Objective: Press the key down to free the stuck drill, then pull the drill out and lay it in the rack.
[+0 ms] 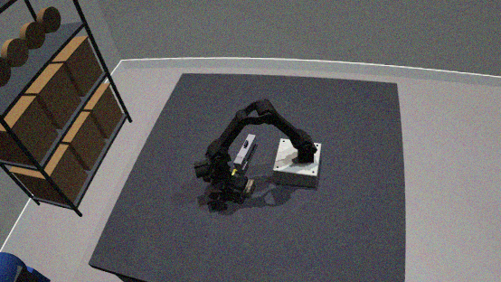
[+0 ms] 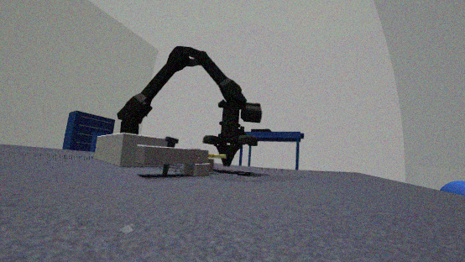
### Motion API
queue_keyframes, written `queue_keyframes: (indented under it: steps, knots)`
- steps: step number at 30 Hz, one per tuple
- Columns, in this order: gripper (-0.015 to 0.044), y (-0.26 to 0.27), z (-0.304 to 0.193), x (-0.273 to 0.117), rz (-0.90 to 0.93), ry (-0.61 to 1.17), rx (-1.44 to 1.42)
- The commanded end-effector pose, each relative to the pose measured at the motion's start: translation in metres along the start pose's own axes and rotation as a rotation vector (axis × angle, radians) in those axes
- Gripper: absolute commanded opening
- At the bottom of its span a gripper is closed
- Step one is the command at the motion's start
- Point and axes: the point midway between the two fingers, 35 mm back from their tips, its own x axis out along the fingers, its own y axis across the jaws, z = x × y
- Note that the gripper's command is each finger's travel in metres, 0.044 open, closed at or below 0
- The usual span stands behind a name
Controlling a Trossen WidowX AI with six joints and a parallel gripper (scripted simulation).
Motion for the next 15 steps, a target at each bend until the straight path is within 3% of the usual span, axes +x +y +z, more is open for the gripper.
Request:
queue_keyframes:
  steps: [1, 15]
  knots:
    - [0.0, 0.0, 0.0079, -0.0016, 0.0, -0.006, 0.0]
    - [0.0, 0.0004, 0.0029, -0.0096, 0.0, -0.006, 0.0]
